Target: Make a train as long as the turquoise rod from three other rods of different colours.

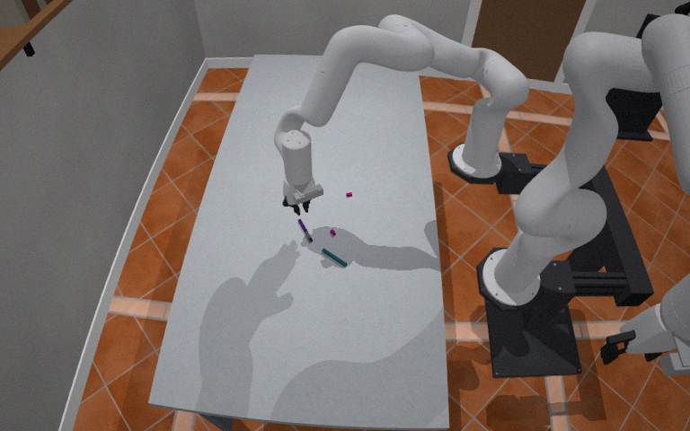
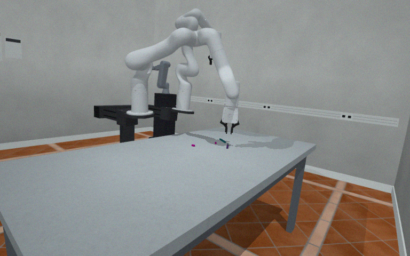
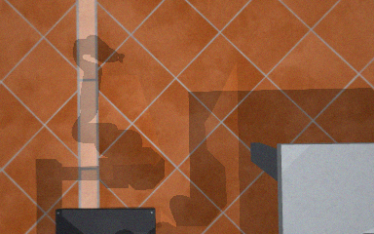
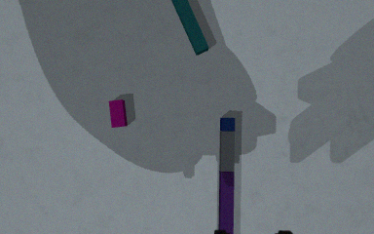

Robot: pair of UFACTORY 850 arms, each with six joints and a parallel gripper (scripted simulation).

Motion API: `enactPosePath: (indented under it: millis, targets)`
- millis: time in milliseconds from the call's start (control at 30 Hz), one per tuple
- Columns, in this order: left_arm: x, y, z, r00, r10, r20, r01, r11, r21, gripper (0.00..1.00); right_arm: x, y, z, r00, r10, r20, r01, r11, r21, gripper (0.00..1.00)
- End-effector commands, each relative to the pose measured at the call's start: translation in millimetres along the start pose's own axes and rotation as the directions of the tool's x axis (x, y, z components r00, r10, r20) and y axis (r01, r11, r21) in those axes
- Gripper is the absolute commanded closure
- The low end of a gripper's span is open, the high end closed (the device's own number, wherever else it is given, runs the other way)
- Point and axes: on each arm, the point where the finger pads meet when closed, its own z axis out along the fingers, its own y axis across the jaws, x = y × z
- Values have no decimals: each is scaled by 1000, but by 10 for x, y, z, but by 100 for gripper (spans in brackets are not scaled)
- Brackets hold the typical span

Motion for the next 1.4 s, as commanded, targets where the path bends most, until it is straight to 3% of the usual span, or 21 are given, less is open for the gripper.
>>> enactPosePath:
  millis: [0, 33, 833, 1100, 1367]
  targets:
    - [5, 0, -10, 1000, 0, -2, 0, 1000, 0, 0, -2, 8, -48, 1000, 0, 0, 0, 1000, -2, 74]
    - [5, 0, -10, 1000, 0, -2, 0, 1000, 0, 0, -2, 8, -48, 1000, 0, 0, 0, 1000, -2, 0]
    - [5, 0, -10, 1000, 0, -2, 0, 1000, 0, 0, -2, 8, -76, 1000, 0, 0, 0, 1000, -2, 0]
    - [5, 0, -10, 1000, 0, -2, 0, 1000, 0, 0, -2, 7, -258, 1000, 0, 0, 0, 1000, -2, 0]
    - [5, 0, -10, 1000, 0, -2, 0, 1000, 0, 0, -2, 7, -657, 1000, 0, 0, 0, 1000, -2, 0]
